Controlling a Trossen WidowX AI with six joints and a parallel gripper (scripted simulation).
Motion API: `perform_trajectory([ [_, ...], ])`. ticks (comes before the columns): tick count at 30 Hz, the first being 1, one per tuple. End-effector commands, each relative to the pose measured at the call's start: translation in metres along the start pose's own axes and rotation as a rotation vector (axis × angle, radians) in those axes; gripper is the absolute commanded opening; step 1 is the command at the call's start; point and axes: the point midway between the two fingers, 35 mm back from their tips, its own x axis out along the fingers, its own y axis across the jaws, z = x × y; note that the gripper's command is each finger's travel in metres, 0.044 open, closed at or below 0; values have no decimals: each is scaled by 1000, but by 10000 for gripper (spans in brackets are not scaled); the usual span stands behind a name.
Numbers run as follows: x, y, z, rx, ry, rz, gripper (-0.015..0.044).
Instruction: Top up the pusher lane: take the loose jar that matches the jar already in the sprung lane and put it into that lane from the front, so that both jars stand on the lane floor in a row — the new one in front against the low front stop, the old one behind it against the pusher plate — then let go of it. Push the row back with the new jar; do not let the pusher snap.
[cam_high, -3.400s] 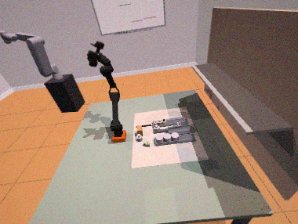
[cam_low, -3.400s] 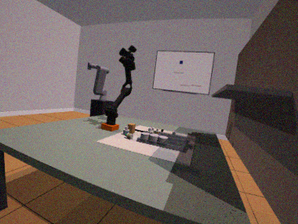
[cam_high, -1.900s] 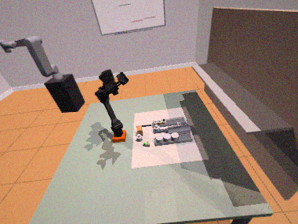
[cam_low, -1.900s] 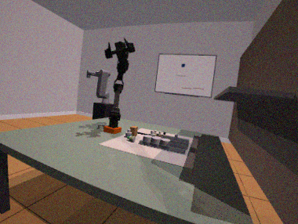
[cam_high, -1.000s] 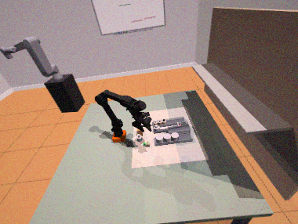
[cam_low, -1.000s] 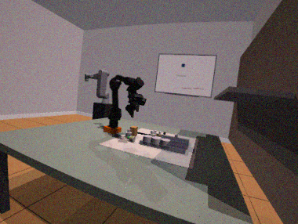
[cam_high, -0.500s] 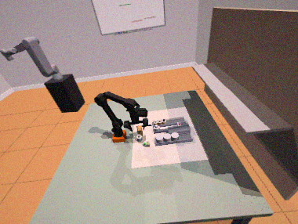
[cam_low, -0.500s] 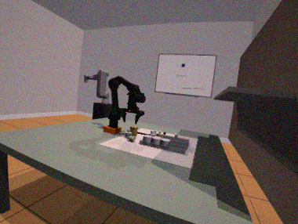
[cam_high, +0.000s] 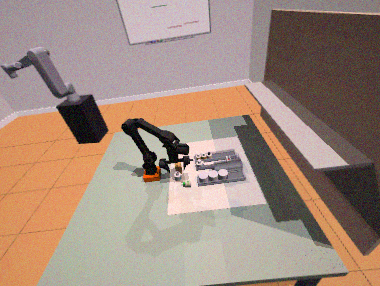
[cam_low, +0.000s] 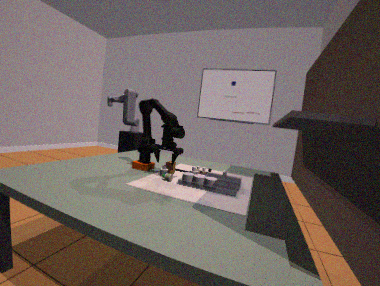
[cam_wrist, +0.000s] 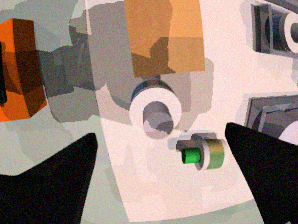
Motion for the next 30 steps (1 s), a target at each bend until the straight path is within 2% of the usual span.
perform_trajectory([
  [1,15,2,1,-4,-7,7,440],
  [25,45,2,1,-4,-7,7,440],
  [30,45,2,1,-4,-7,7,309],
])
